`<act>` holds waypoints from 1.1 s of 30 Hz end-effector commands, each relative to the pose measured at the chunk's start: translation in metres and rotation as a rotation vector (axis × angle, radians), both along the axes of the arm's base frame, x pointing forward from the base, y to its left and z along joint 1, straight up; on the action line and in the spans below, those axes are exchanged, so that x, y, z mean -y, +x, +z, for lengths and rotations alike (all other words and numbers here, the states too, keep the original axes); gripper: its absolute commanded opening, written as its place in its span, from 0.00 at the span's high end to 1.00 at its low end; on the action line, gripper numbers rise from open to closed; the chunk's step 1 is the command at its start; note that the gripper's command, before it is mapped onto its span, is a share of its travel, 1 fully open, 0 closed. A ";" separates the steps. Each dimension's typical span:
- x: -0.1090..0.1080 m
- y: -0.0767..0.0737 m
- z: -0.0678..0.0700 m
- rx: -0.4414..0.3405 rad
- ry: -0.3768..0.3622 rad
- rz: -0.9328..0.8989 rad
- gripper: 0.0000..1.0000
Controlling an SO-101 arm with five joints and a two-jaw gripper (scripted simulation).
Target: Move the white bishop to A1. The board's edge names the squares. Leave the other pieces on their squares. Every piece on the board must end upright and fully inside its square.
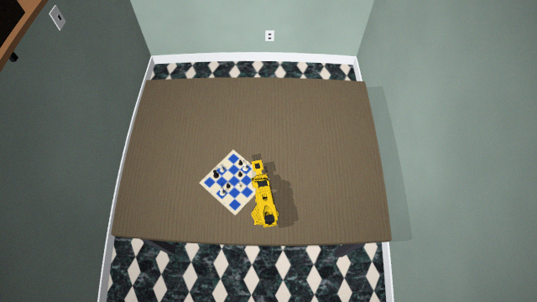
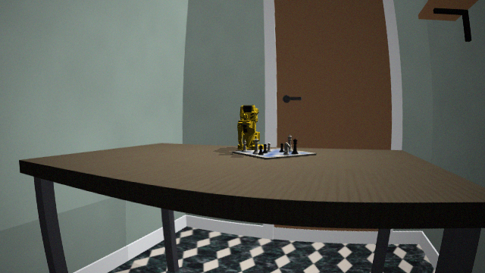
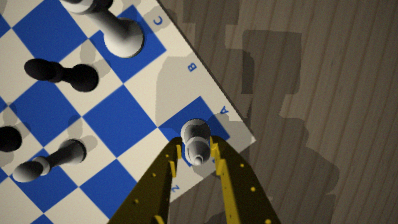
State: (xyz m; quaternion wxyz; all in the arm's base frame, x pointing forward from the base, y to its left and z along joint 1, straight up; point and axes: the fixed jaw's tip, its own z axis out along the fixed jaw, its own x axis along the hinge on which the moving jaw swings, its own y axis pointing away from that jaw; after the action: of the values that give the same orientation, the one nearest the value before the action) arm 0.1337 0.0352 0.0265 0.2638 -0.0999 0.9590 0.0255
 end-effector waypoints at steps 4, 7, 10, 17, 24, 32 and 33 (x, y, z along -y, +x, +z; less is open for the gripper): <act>-0.001 -0.001 0.007 0.001 0.005 0.003 0.90; -0.001 -0.001 0.013 0.001 0.005 0.003 0.90; -0.001 -0.001 0.020 0.001 0.005 0.003 0.90; -0.001 -0.001 0.034 0.001 0.005 0.003 0.90; -0.001 -0.001 0.052 0.001 0.005 0.003 0.90; -0.001 -0.001 0.063 0.001 0.005 0.003 0.90; -0.001 -0.001 0.064 0.001 0.005 0.003 0.90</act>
State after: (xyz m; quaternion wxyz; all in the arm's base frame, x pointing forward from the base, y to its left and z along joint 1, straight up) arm 0.1335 0.0352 0.0866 0.2674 -0.0998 0.9580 0.0259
